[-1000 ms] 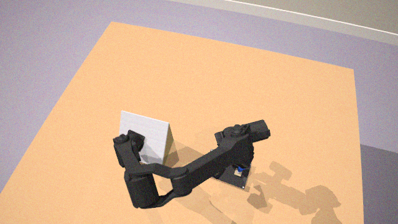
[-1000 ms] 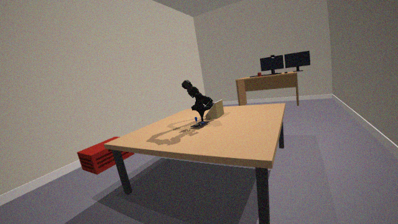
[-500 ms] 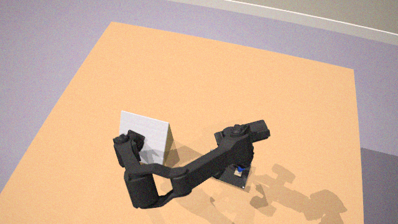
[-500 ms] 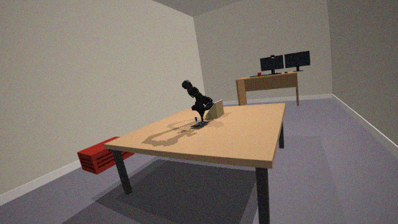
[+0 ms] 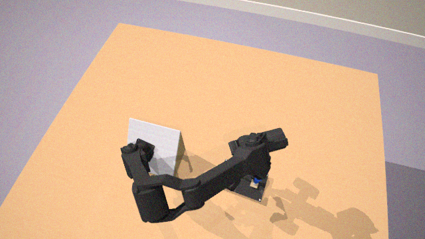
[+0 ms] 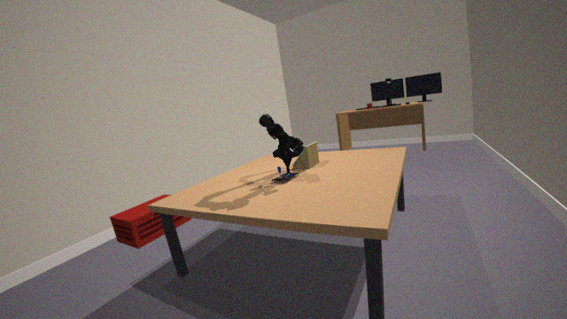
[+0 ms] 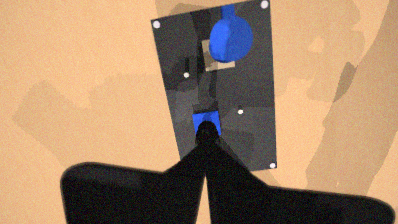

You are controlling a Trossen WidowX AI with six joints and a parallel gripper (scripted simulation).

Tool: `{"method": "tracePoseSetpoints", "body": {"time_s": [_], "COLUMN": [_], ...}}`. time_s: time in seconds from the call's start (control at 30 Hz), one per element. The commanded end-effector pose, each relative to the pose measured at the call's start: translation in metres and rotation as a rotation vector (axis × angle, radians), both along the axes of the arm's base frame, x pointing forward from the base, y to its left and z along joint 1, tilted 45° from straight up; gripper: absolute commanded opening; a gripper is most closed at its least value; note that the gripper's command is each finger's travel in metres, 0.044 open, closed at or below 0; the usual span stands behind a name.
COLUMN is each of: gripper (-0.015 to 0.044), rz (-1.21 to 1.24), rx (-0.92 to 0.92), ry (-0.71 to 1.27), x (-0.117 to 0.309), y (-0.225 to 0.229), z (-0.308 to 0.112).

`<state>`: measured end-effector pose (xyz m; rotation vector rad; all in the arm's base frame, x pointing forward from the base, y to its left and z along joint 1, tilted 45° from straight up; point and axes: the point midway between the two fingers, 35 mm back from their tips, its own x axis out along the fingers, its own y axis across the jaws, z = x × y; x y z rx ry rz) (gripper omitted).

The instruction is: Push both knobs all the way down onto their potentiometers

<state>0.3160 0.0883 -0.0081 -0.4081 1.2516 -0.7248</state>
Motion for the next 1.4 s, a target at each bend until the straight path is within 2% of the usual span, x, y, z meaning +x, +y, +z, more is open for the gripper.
{"method": "tracePoseSetpoints", "body": {"time_s": [0.0,1.37], "gripper": [0.0,0.0], "rz": [-0.007,-0.007], "rx": [0.0,0.0], "ry": [-0.002,-0.002], "x": [0.0022,0.0031], "y": [-0.0042,-0.0087], "z": [-0.0028,-0.0074]}}
